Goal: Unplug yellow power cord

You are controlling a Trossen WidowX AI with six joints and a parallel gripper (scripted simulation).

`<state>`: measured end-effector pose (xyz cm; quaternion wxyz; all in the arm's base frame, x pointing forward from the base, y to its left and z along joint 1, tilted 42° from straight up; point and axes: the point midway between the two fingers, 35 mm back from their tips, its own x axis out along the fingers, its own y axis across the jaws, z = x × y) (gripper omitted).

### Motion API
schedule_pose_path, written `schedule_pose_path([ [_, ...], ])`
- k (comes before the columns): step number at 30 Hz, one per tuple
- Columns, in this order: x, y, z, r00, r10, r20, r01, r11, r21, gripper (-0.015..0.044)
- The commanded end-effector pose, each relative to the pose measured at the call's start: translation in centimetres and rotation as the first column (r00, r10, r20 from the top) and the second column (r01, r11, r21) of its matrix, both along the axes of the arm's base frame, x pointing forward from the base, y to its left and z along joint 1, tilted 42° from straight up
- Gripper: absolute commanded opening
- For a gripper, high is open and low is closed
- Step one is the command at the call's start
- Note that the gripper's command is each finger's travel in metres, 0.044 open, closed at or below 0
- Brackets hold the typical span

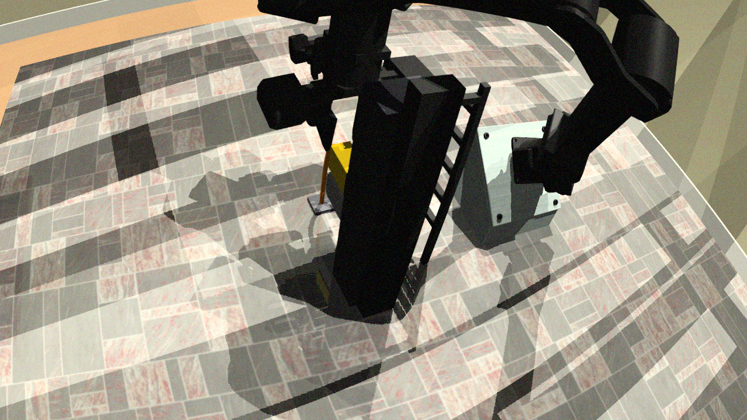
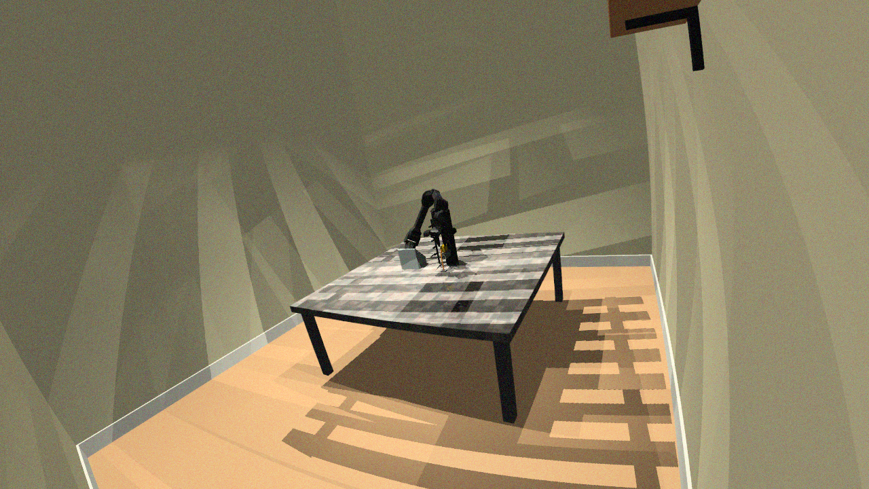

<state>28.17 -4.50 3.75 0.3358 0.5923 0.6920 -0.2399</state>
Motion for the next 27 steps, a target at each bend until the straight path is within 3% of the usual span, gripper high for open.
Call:
schedule_pose_path([
  [1,-0.29,0.60,0.59,1.000,-0.004,0.000,0.004,1.000,0.004,0.0160],
  [20,-0.38,1.42,-0.29,1.000,-0.004,0.000,0.004,1.000,0.005,0.0160],
  [24,-0.27,1.18,-0.17,1.000,0.001,0.002,-0.001,1.000,0.000,0.0055],
  [27,-0.27,1.18,-0.17,1.000,0.001,0.002,-0.001,1.000,0.000,0.0035],
])
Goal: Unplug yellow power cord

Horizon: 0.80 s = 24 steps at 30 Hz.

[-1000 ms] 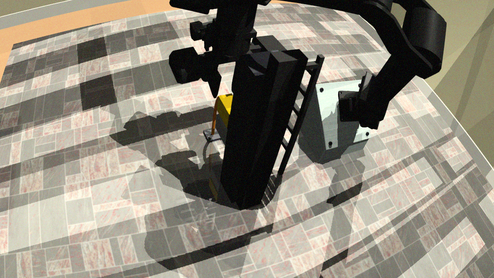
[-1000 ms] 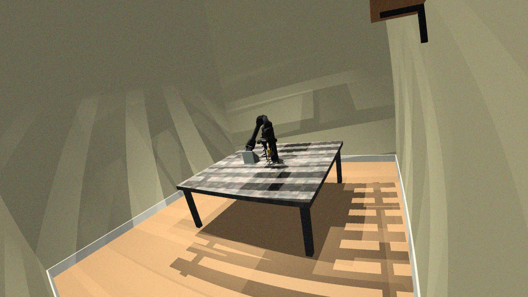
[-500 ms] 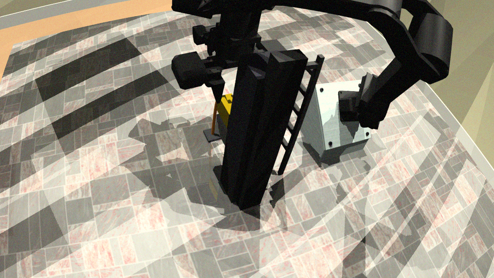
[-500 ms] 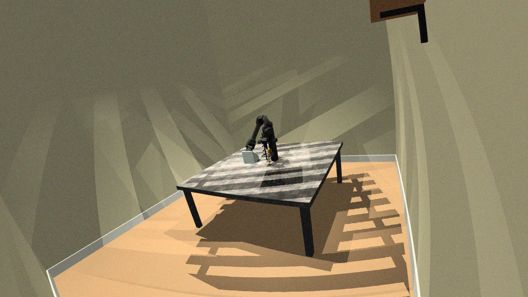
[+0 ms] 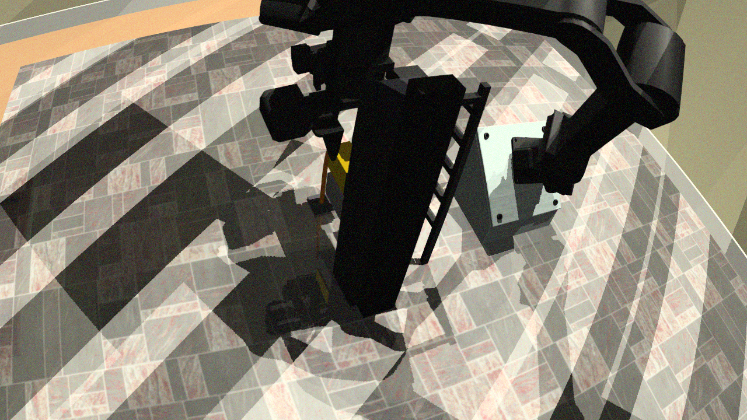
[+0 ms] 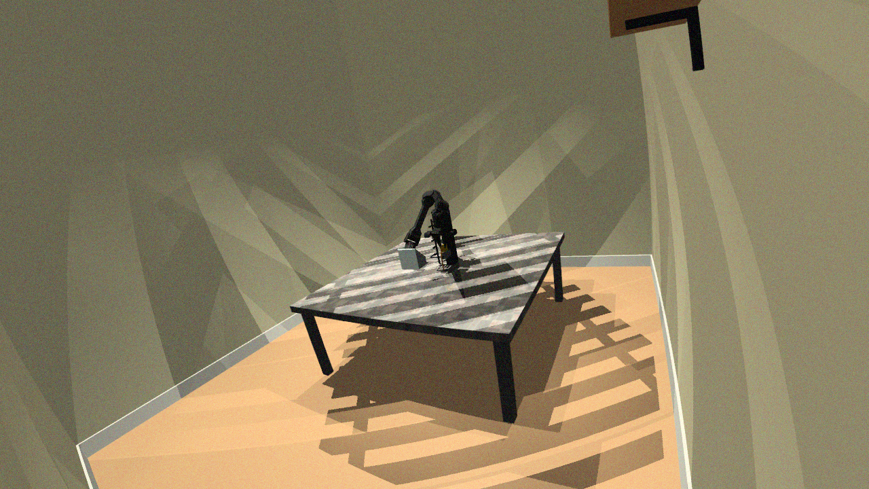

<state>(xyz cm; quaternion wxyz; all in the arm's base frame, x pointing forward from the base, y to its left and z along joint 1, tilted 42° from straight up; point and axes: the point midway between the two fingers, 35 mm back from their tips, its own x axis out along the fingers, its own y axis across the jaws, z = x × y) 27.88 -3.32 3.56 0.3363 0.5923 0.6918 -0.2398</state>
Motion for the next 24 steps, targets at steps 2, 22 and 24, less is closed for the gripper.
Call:
schedule_pose_path([
  [2,0.0,0.0,0.0,1.000,0.001,0.001,-0.001,1.000,0.000,0.0022],
  [22,0.6,-1.7,-1.4,1.000,-0.001,0.001,0.001,1.000,-0.001,0.0000],
  [24,0.7,-1.9,-1.6,1.000,-0.001,0.002,0.001,1.000,-0.001,0.0000],
])
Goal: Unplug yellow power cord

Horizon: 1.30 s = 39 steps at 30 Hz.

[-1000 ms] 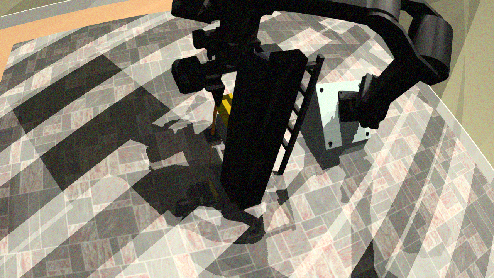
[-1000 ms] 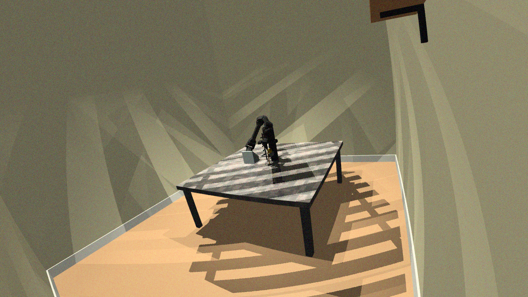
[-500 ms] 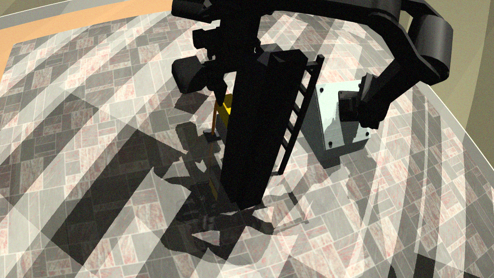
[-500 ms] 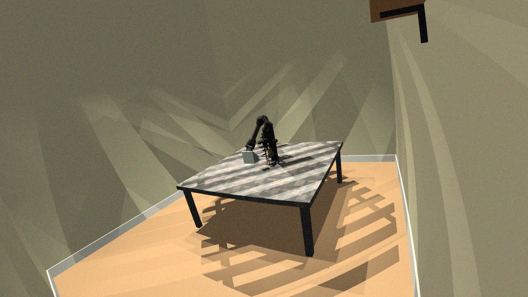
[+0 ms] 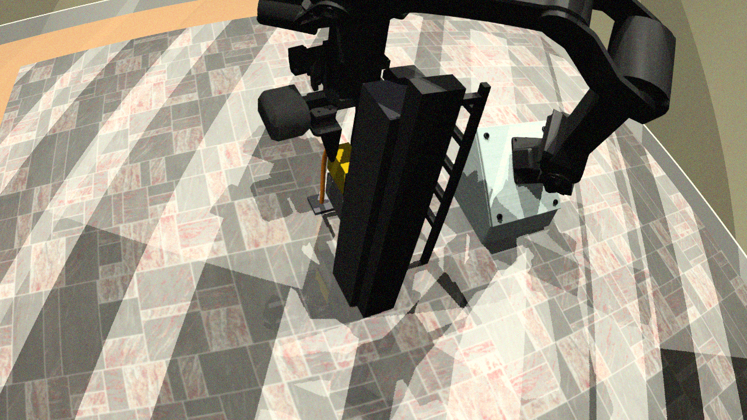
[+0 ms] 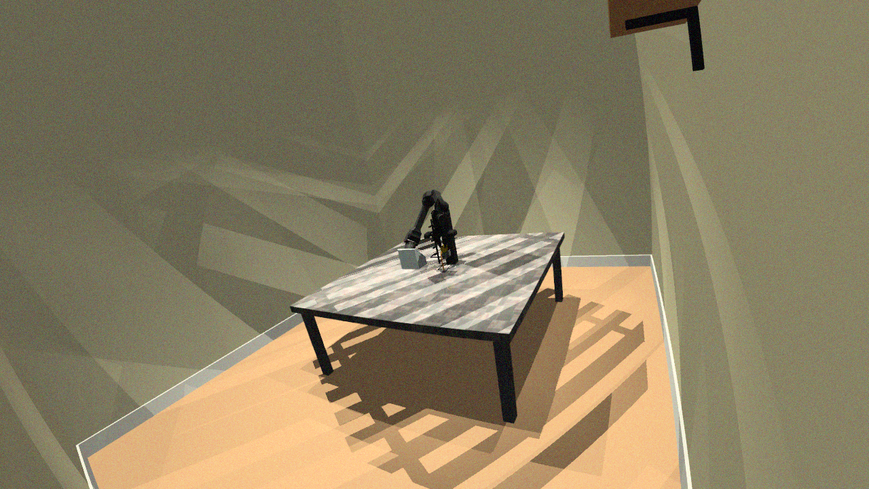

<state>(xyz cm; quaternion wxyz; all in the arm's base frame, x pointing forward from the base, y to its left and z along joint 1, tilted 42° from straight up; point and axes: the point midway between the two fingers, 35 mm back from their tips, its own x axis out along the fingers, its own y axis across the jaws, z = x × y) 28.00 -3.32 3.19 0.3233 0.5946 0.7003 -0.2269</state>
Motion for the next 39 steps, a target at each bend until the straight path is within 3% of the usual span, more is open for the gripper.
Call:
schedule_pose_path([
  [1,0.6,-2.1,-1.3,1.000,-0.011,0.009,0.011,0.999,-0.040,0.0000],
  [25,1.0,-5.3,-3.4,1.000,-0.013,0.009,0.013,0.999,-0.040,0.0000],
  [39,0.9,-4.4,-3.0,1.000,-0.014,0.009,0.014,0.999,-0.038,0.0368],
])
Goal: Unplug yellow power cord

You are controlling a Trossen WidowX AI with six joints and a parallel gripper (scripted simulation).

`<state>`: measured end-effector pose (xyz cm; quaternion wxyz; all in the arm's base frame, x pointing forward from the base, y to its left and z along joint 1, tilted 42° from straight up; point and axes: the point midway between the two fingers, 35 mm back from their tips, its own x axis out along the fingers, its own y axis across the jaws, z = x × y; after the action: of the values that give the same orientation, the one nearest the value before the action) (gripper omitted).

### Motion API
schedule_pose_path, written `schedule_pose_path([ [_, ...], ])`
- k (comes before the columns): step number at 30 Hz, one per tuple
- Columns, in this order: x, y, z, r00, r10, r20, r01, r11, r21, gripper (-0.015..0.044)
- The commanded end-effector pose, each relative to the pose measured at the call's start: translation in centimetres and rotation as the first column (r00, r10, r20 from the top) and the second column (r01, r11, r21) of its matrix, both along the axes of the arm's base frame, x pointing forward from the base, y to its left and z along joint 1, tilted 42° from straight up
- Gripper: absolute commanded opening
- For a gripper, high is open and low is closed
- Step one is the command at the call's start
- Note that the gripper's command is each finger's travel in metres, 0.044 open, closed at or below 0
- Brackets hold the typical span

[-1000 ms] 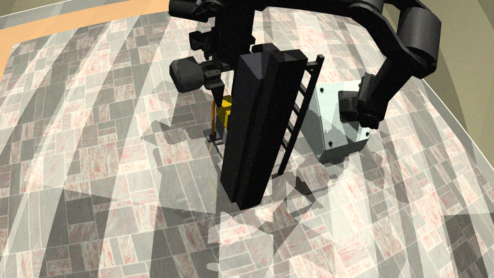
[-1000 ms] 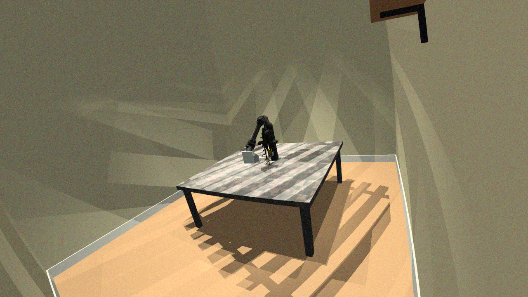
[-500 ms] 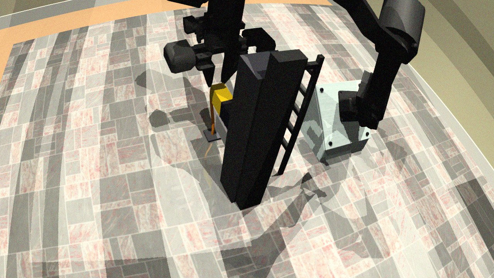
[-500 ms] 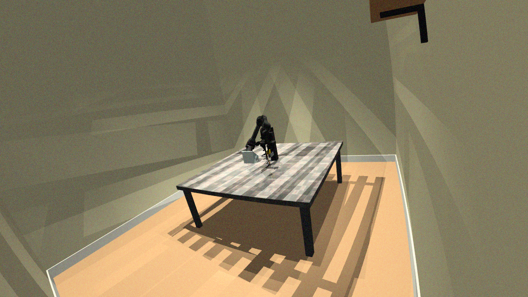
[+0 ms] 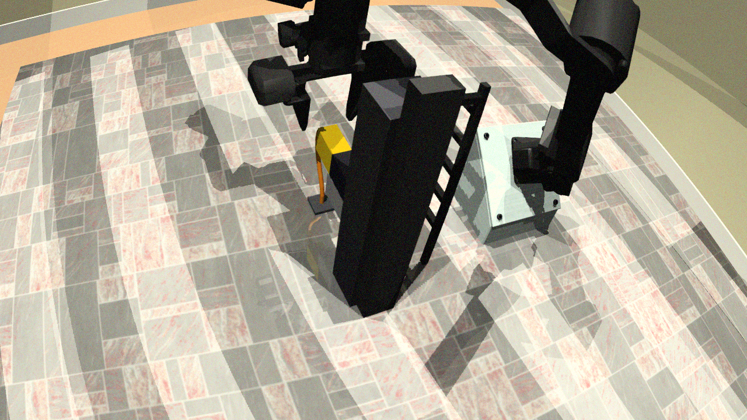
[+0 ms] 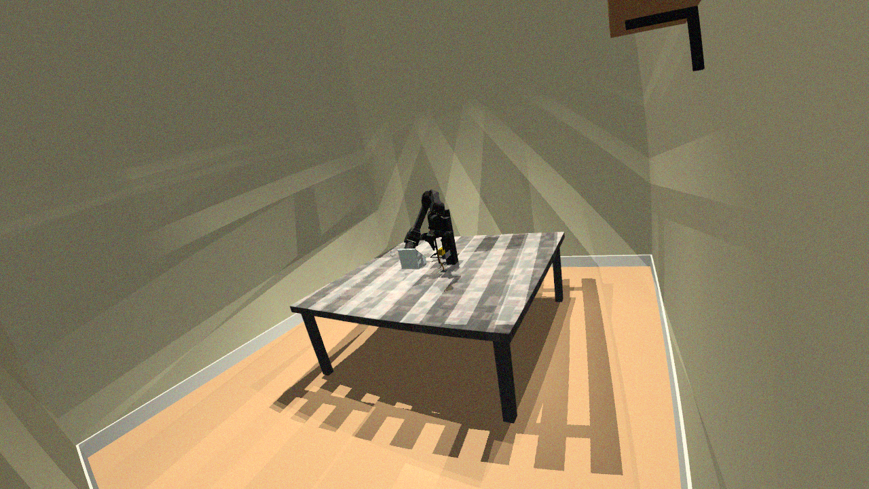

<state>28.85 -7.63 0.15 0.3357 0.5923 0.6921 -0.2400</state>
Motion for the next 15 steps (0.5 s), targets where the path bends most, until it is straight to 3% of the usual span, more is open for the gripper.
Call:
schedule_pose_path([
  [1,0.2,-0.4,-0.1,1.000,-0.004,0.003,0.004,1.000,0.000,0.0394],
  [3,0.5,-1.5,-0.7,1.000,-0.005,0.003,0.005,1.000,-0.001,0.0440],
  [8,1.2,-5.0,-2.8,1.000,-0.004,0.004,0.004,1.000,-0.004,0.0440],
  [15,1.2,-5.2,-2.9,1.000,-0.004,0.004,0.004,1.000,-0.004,0.0440],
])
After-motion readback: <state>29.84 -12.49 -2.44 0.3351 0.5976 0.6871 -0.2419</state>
